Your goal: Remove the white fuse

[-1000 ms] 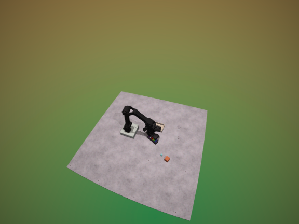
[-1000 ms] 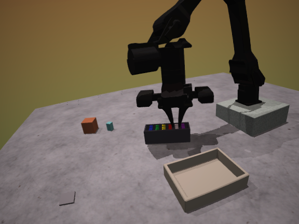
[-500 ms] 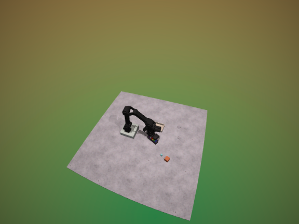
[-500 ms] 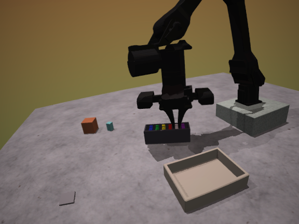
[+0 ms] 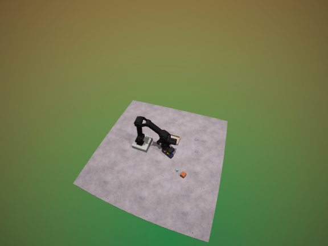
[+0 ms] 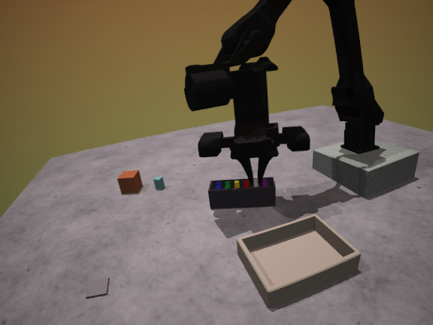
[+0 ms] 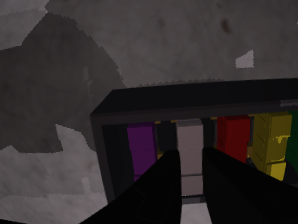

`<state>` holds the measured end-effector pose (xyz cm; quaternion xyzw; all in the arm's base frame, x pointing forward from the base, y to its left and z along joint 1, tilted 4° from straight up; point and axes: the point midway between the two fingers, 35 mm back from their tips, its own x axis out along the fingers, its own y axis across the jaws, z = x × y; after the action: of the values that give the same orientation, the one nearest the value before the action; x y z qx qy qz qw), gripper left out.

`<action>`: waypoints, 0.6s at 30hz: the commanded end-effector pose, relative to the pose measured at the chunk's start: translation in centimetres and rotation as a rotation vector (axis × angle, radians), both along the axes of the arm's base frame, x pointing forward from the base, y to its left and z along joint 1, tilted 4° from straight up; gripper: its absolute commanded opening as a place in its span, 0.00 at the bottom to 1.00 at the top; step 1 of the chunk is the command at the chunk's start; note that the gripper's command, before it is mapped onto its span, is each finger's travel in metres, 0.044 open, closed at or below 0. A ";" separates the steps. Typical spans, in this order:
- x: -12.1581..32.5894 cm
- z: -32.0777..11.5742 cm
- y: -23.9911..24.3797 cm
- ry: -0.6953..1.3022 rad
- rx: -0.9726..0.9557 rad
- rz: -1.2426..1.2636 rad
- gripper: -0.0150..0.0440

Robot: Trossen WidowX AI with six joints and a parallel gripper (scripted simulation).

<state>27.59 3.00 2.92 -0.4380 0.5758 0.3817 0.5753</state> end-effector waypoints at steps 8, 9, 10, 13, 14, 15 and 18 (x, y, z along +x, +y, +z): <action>0.1 0.6 0.1 -0.003 0.002 0.001 0.25; 0.1 0.7 0.1 -0.003 0.002 0.001 0.25; 0.1 0.7 0.1 -0.003 0.002 0.001 0.25; 0.1 0.9 0.1 -0.003 0.002 0.001 0.25; 0.1 0.9 0.1 -0.003 0.002 0.001 0.25; 0.1 1.0 0.1 -0.003 0.002 0.001 0.25; 0.1 1.1 0.1 -0.003 0.003 0.002 0.25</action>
<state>27.56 3.05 3.72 -0.4382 0.5760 0.3826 0.5743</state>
